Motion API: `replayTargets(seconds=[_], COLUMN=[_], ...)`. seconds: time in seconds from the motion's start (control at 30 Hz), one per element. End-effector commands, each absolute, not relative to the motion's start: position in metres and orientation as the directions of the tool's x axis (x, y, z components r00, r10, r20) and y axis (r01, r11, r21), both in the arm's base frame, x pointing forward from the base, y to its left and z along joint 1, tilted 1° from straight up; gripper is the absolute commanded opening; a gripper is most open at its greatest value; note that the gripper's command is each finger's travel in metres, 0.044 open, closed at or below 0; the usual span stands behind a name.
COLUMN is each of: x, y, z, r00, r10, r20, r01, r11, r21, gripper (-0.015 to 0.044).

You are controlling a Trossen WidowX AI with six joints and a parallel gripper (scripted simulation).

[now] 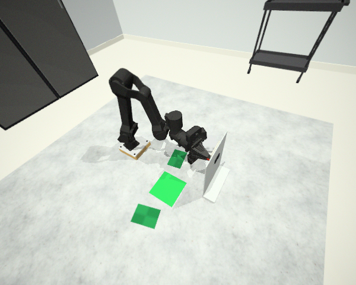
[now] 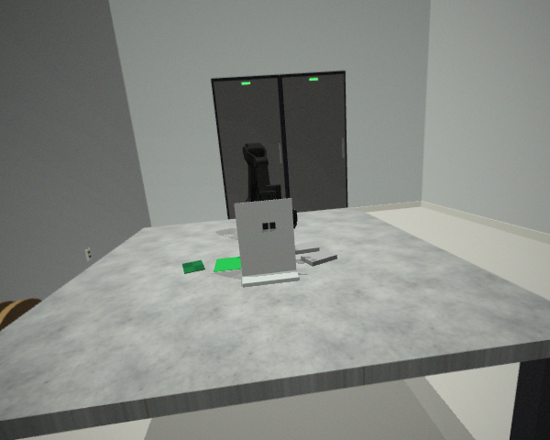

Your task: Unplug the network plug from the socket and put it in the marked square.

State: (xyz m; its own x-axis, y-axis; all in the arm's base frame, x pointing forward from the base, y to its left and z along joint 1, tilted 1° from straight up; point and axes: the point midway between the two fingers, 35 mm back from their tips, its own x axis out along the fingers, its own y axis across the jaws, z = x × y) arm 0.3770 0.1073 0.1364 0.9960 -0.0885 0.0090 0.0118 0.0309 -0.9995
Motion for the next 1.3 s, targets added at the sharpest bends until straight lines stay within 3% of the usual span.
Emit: replayTargets(seconds=[0.0, 1.27], x=[0.374, 0.35], y=[0.107, 0.105], z=[0.136, 0.135], r00=[0.996, 0.996], r10=[-0.085, -0.085], r20=[0.007, 0.005], r01=[0.009, 0.007], r11=[0.025, 0.024], r21=[-1.0, -1.0], gripper=[0.0, 0.0])
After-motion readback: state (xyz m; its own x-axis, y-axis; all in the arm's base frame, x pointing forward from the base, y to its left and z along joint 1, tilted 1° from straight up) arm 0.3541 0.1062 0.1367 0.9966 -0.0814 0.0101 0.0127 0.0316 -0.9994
